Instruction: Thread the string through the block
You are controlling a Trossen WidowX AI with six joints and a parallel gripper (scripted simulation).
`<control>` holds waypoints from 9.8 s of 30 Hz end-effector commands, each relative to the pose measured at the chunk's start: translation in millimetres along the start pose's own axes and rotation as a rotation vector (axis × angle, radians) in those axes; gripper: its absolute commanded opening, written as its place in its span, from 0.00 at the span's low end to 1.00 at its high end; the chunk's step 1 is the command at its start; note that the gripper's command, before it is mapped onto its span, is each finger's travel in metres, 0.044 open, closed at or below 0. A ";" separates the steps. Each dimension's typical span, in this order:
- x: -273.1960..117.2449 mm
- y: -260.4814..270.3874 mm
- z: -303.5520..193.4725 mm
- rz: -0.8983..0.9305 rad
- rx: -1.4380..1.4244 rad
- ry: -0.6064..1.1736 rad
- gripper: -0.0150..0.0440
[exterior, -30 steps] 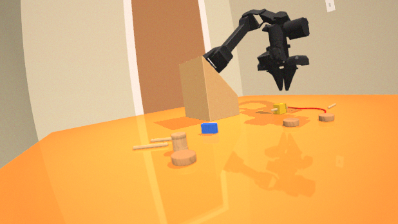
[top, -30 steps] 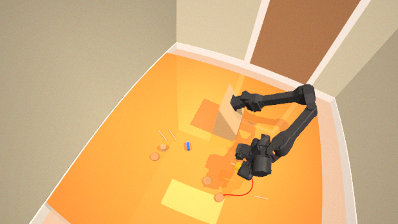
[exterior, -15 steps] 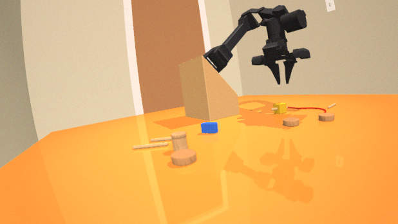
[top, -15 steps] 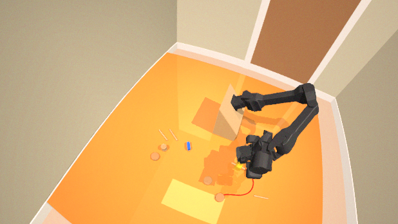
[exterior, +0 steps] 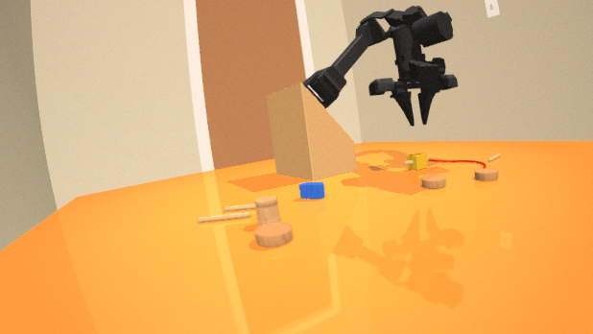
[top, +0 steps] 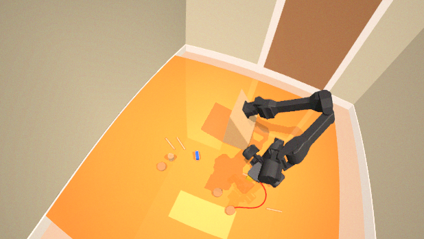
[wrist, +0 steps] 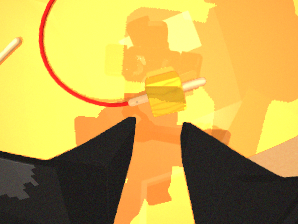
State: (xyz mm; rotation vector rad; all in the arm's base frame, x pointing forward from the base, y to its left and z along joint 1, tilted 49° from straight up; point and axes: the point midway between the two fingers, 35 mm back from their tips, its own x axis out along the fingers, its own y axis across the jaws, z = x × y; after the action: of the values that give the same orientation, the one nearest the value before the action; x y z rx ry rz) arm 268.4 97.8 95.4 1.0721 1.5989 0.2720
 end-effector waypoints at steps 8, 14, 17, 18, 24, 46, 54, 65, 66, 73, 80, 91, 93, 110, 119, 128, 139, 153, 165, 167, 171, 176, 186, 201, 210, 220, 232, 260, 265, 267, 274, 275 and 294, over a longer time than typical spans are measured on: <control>3.2 -23.6 6.4 0.004 -1.144 0.016 0.46; 3.3 -28.3 7.9 0.008 -1.462 0.017 0.46; 3.3 -31.1 8.7 0.011 -1.619 0.017 0.46; 3.3 -31.8 8.9 0.012 -1.673 0.016 0.46; 3.3 -35.6 9.9 0.017 -1.985 0.015 0.46; 7.3 -35.8 10.5 0.016 -1.998 0.016 0.46; 20.4 -36.1 12.1 0.012 -1.998 0.018 0.46; 38.5 -36.2 13.0 0.010 -1.998 0.019 0.46; 40.2 -36.2 13.0 0.010 -1.998 0.019 0.46; 51.5 -36.1 12.5 0.011 -1.998 0.018 0.46; 62.7 -35.9 11.5 0.013 -1.998 0.017 0.46; 79.8 -35.7 8.4 0.019 -1.998 0.014 0.46; 82.5 -35.6 7.8 0.020 -1.998 0.013 0.46; 82.5 -34.2 8.3 0.021 -2.006 0.011 0.25; 84.2 -34.9 8.8 0.083 -1.993 -0.036 0.25; 84.2 -33.4 10.0 0.083 -2.018 -0.048 0.25; 84.2 -36.0 11.0 0.081 -2.018 -0.049 0.25; 85.3 -53.7 16.7 0.072 -2.020 -0.061 0.25; 85.5 -67.8 22.8 0.064 -2.020 -0.072 0.25; 85.4 -70.2 24.0 0.063 -2.020 -0.074 0.25; 85.4 -75.1 26.5 0.061 -2.020 -0.077 0.25; 85.2 -81.2 30.1 0.057 -2.020 -0.078 0.25; 84.8 -94.0 37.9 0.055 -2.016 -0.079 0.25; 84.5 -114.7 49.0 0.054 -2.017 -0.081 0.25; 87.9 -121.3 51.9 0.068 -2.013 -0.058 0.25; 96.1 -128.3 54.5 0.088 -2.008 -0.030 0.25; 96.1 -128.3 54.5 0.088 -2.008 -0.030 0.25; 96.1 -128.3 54.5 0.088 -2.008 -0.030 0.25; 96.1 -128.3 54.5 0.088 -2.008 -0.030 0.25; 96.1 -128.3 54.5 0.088 -2.008 -0.030 0.25; 96.1 -128.3 54.5 0.088 -2.008 -0.030 0.25; 96.1 -128.3 54.5 0.088 -2.008 -0.030 0.25; 96.1 -128.3 54.5 0.088 -2.008 -0.030 0.25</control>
State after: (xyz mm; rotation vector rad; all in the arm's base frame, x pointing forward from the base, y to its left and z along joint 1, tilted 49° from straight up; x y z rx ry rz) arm 257.0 78.2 -68.9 -0.4307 0.5406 1.4441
